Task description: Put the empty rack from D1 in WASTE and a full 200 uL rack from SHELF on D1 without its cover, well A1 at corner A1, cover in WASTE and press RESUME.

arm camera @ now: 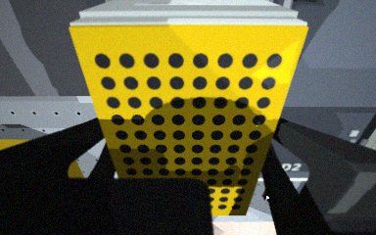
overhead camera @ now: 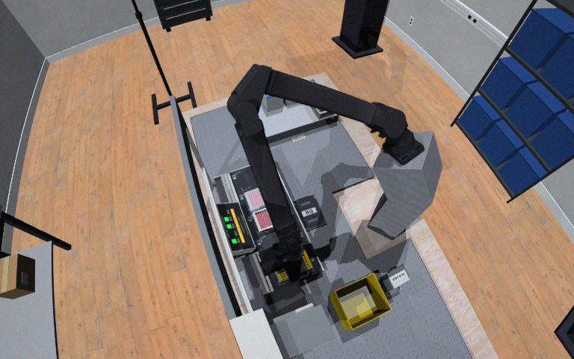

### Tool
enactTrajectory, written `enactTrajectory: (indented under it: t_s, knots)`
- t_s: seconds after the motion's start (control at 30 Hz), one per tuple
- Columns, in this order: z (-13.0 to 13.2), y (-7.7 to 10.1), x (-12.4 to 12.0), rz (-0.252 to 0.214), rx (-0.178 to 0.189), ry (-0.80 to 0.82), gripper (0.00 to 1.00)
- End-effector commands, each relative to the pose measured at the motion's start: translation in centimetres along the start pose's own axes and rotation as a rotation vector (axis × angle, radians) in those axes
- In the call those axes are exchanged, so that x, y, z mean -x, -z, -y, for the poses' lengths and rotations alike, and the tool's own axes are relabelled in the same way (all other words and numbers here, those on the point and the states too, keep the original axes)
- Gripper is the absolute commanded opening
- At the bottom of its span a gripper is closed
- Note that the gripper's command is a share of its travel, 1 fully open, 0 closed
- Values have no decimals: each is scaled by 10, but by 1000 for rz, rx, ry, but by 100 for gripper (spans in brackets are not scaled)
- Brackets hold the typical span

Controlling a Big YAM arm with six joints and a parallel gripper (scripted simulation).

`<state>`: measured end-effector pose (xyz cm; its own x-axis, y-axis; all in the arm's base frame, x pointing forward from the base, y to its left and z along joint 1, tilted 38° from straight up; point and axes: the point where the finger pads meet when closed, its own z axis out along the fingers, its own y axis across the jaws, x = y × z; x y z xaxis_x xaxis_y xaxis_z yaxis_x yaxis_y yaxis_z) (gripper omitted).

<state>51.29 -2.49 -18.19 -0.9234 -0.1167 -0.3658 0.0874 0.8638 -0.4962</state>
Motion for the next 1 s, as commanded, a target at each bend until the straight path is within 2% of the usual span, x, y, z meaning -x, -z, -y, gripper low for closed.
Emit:
enactTrajectory:
  t_s: [0.0, 0.03, 0.07, 0.13, 0.97]
  knots:
    - [-1, 4, 5, 17, 3, 1, 0]
    - [-1, 4, 5, 17, 3, 1, 0]
    - [1, 11, 15, 40, 5, 0, 0]
    - [-5, 18, 11, 35, 9, 11, 0]
    - [-5, 53, 8, 28, 8, 2, 0]
